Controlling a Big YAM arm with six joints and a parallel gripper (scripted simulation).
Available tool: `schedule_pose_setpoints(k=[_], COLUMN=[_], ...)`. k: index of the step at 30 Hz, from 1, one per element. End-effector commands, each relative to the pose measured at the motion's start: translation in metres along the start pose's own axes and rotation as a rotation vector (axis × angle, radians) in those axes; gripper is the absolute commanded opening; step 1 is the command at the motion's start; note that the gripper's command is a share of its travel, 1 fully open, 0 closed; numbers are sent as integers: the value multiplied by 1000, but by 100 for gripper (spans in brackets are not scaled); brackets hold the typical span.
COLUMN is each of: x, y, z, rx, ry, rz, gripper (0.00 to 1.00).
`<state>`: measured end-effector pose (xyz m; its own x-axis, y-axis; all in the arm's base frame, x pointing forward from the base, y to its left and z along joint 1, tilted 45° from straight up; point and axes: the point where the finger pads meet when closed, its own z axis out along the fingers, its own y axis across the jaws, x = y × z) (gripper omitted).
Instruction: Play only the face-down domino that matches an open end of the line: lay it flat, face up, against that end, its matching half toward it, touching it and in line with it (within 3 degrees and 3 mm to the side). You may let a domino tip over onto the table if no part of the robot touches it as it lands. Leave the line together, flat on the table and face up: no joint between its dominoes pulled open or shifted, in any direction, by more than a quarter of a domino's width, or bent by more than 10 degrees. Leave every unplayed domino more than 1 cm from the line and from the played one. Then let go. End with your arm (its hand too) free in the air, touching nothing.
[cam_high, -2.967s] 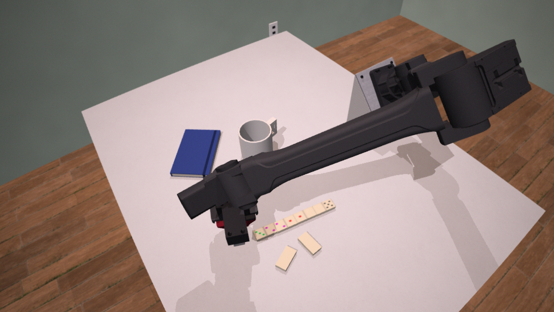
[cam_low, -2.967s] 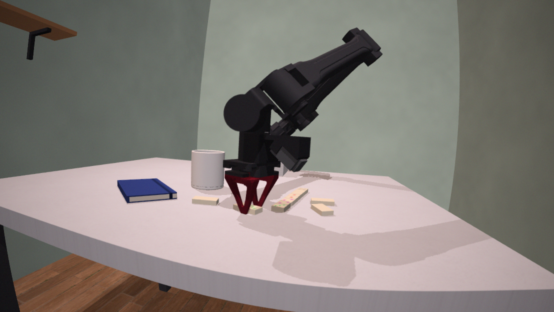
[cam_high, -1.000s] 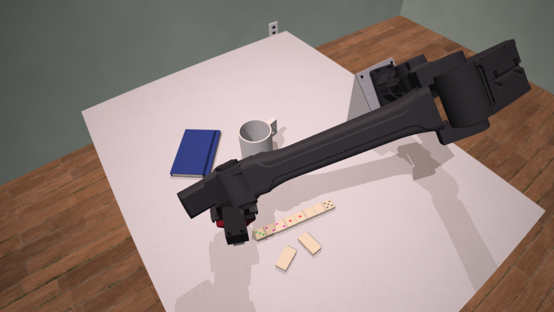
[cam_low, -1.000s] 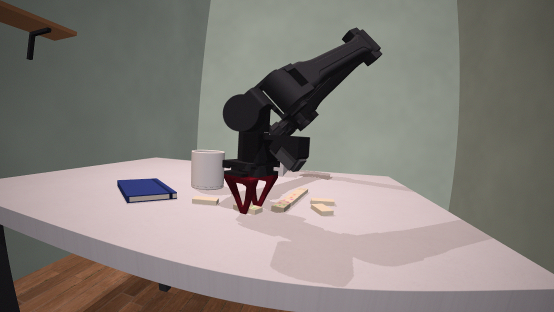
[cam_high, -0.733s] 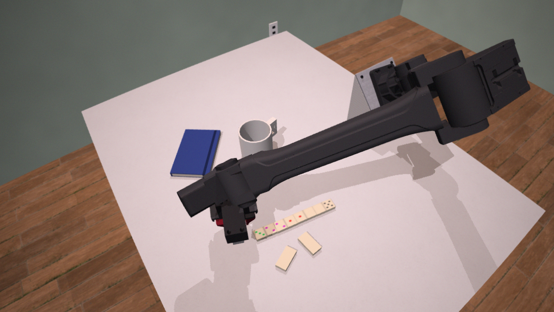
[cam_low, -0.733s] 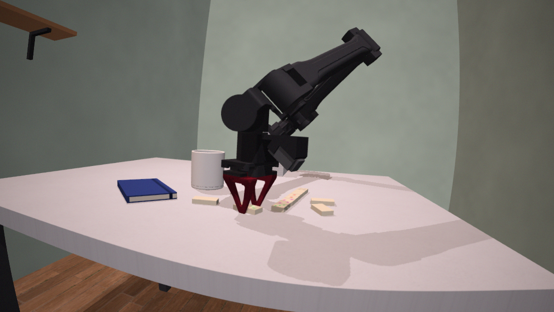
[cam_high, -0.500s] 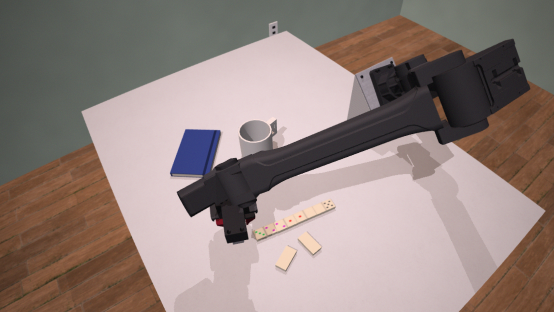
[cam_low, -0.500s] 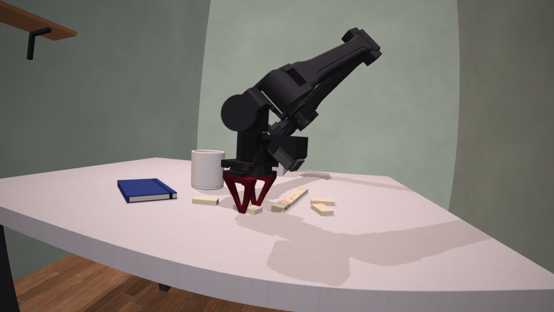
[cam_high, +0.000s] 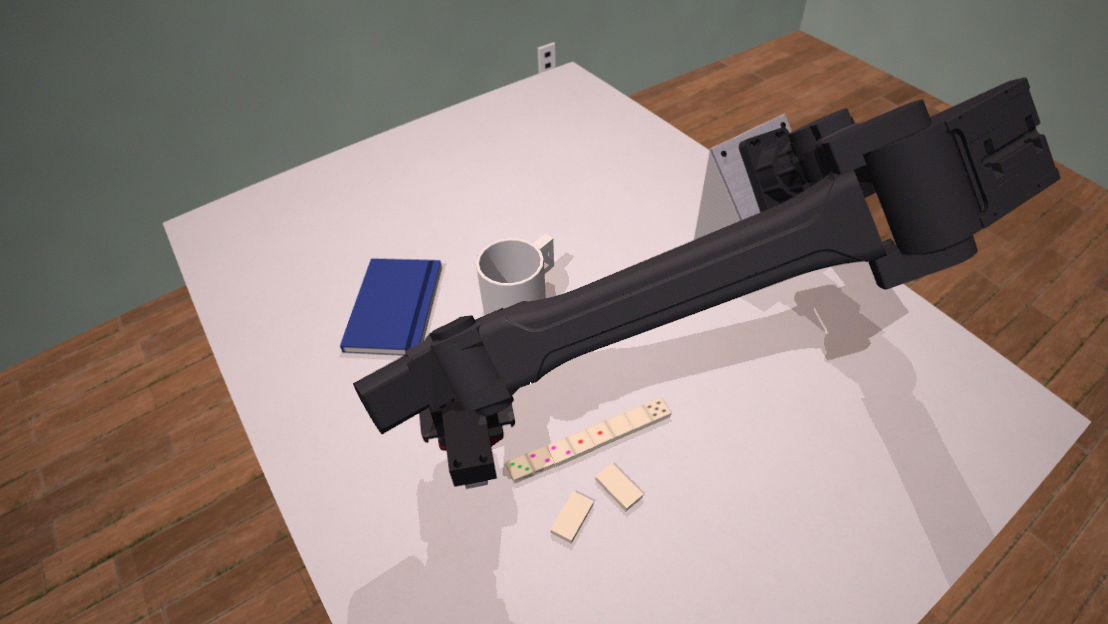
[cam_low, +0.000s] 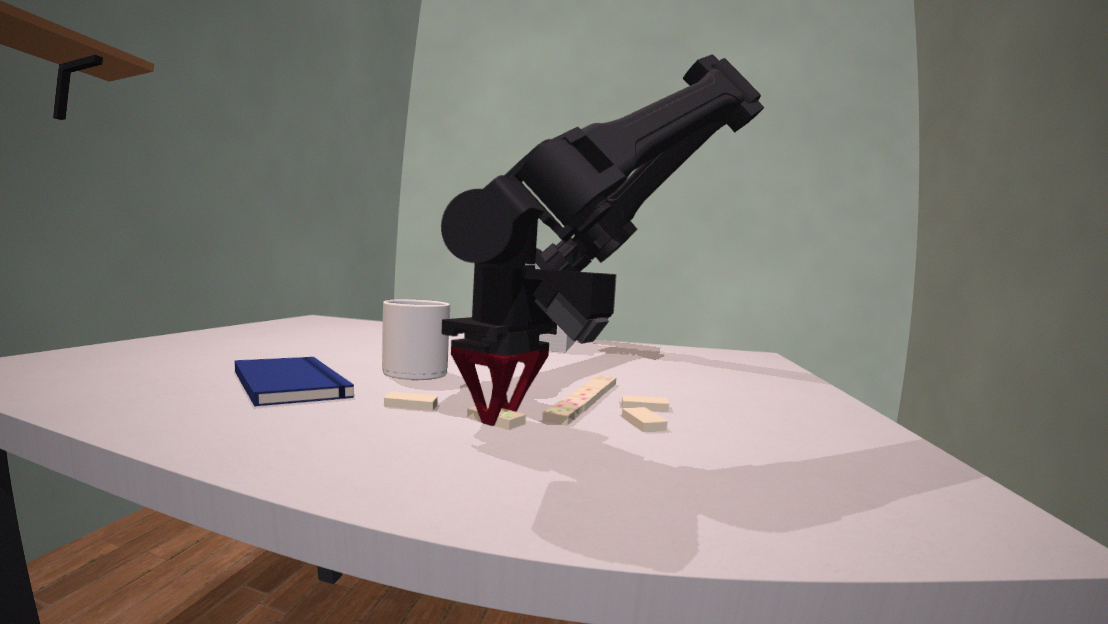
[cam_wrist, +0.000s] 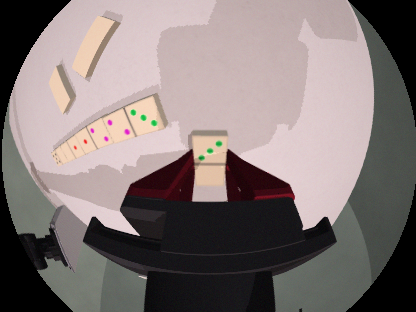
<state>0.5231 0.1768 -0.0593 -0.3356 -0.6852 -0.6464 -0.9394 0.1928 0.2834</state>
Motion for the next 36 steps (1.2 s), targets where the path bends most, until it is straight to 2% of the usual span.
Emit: schedule_pose_setpoints(k=[1,6,13,14,23,30,31,36], x=[5,11,11,0,11,11,0,6], y=[-5,-7,-7,-3,-7,-7,-3,-5], z=[-4,-4,-4,-4,-4,-4,-4,-4], rx=[9,9,9,8,9,9,8,9], ry=[-6,-8,-8,-4,-8,-8,-4,-6], rz=[14,31,31,2,30,30,2,17], gripper=[22,22,22,22,22,22,22,22])
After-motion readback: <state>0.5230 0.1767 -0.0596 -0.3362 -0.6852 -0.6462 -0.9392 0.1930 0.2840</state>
